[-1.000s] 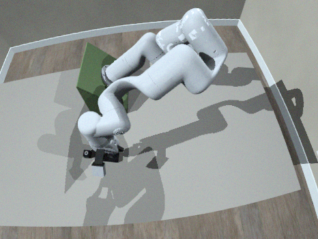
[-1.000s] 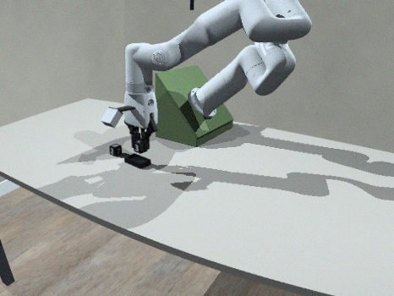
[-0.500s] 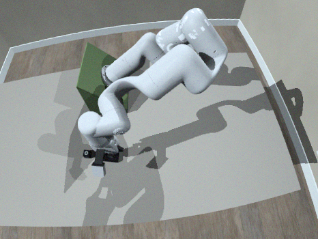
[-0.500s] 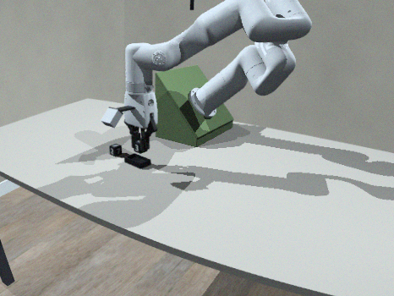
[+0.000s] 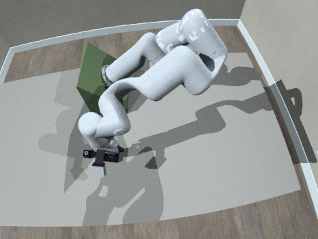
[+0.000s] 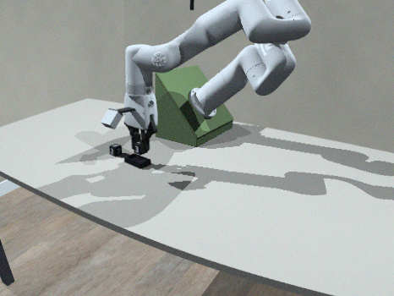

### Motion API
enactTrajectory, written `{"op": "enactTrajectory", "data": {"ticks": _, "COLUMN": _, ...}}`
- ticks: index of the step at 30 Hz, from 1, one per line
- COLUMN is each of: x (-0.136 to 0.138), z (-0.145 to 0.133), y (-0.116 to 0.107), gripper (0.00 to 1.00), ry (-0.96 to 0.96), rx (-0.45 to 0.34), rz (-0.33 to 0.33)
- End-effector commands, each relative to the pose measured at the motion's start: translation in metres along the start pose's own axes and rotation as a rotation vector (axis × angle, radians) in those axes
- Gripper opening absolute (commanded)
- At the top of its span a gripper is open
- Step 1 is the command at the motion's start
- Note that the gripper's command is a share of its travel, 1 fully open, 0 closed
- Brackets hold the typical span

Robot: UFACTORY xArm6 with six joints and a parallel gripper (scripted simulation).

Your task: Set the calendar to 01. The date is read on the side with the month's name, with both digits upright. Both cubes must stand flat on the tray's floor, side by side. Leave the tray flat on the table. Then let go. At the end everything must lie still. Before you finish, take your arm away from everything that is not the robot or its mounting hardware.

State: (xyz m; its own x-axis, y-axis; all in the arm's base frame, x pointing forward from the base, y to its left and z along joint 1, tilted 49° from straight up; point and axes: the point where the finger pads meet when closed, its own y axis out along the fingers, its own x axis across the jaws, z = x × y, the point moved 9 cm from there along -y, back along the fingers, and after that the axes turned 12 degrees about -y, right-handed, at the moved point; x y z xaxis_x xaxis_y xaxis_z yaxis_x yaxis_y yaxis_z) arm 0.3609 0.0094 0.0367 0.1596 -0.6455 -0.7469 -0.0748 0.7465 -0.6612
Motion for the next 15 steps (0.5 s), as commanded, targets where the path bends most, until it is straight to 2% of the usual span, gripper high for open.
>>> {"op": "enactTrajectory", "data": {"ticks": 1, "x": 0.0, "z": 0.001, "y": 0.001, "gripper": 0.27, "ry": -0.001, "rx": 0.003, "rz": -0.002}}
{"op": "enactTrajectory", "data": {"ticks": 15, "x": 0.0, "z": 0.001, "y": 0.013, "gripper": 0.27, "ry": -0.001, "rx": 0.003, "rz": -0.002}}
